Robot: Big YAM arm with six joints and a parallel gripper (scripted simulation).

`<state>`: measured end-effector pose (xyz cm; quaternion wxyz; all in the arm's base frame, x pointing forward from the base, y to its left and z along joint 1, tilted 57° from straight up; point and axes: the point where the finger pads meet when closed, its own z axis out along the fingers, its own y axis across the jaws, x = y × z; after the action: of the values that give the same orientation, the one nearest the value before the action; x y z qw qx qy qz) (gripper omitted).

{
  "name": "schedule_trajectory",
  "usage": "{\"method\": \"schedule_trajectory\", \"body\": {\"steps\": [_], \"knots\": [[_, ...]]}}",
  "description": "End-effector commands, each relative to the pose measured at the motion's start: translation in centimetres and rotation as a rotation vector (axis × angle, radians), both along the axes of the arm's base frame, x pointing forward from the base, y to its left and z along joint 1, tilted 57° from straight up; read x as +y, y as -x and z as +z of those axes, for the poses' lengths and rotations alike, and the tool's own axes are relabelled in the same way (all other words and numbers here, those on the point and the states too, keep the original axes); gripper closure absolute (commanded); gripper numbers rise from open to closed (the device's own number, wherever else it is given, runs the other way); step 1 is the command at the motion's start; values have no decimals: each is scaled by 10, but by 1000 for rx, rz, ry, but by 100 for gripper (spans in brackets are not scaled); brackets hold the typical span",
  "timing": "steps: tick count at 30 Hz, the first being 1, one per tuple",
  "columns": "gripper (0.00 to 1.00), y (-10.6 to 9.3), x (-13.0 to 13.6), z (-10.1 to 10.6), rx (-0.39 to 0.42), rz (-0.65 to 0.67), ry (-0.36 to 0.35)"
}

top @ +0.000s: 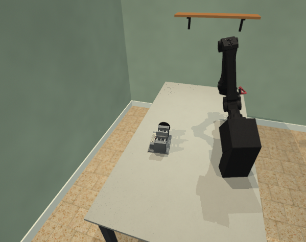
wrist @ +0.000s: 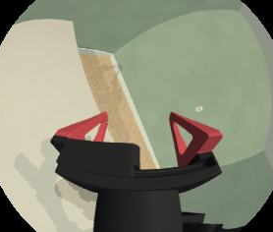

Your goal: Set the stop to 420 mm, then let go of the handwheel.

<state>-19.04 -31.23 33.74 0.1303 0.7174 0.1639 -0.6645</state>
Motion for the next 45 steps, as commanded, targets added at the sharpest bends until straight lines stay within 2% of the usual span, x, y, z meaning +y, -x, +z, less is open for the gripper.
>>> {"method": "schedule_trajectory", "body": {"steps": [1, 17, 18, 35, 41, 45], "knots": [[0, 0, 1, 3, 1, -1, 7], [0, 0, 1, 3, 1, -1, 7], [0, 1, 1, 13, 2, -5, 38], [0, 1, 1, 13, 2, -5, 38], [0, 4, 13, 22, 6, -13, 39], [0, 6, 25, 39, 11, -13, 51]]}}
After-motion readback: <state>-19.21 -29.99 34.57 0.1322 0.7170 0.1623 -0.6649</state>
